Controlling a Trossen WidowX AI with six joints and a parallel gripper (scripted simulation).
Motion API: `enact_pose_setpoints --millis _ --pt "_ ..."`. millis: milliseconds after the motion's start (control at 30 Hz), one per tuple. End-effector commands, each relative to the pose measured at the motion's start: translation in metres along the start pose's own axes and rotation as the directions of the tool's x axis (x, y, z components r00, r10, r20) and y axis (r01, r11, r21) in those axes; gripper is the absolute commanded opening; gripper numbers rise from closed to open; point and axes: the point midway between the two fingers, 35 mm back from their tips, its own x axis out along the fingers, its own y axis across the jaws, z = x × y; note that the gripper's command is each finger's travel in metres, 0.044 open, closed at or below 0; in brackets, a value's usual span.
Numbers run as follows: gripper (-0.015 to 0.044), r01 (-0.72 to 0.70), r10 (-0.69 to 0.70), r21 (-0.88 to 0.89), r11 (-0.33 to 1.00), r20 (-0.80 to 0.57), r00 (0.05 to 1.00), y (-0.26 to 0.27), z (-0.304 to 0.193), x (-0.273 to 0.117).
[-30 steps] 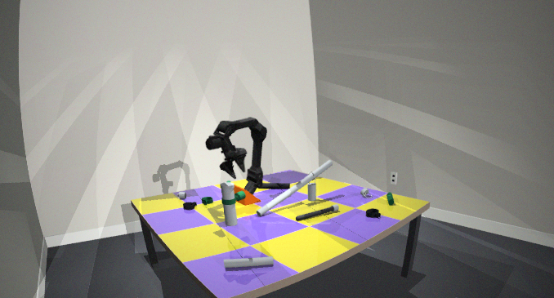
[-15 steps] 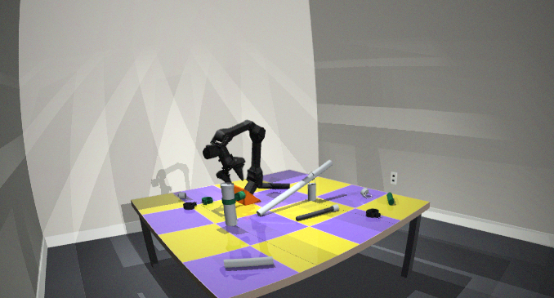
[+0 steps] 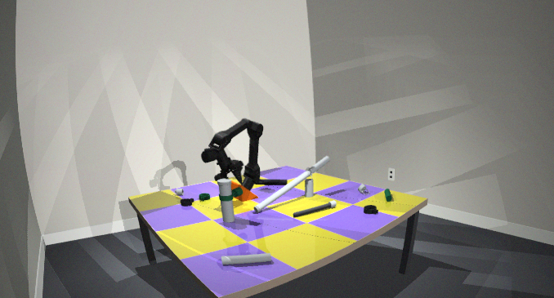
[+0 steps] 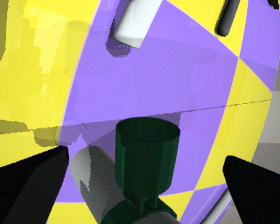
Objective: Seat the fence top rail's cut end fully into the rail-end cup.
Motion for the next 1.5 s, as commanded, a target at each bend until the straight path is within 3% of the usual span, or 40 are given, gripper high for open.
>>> enact_pose_setpoints --millis 0,1133,1467 --pt "0.044 0.002 -0.002 0.001 1.0 0.001 1.0 0.0 0.001 0.008" --pt "0.044 -0.007 0.007 -0.029 1.0 -0.004 1.0 -0.001 0.002 0.062" --pt "0.0177 -0.007 0.007 -0.029 1.0 -0.004 1.0 -0.001 0.002 0.063"
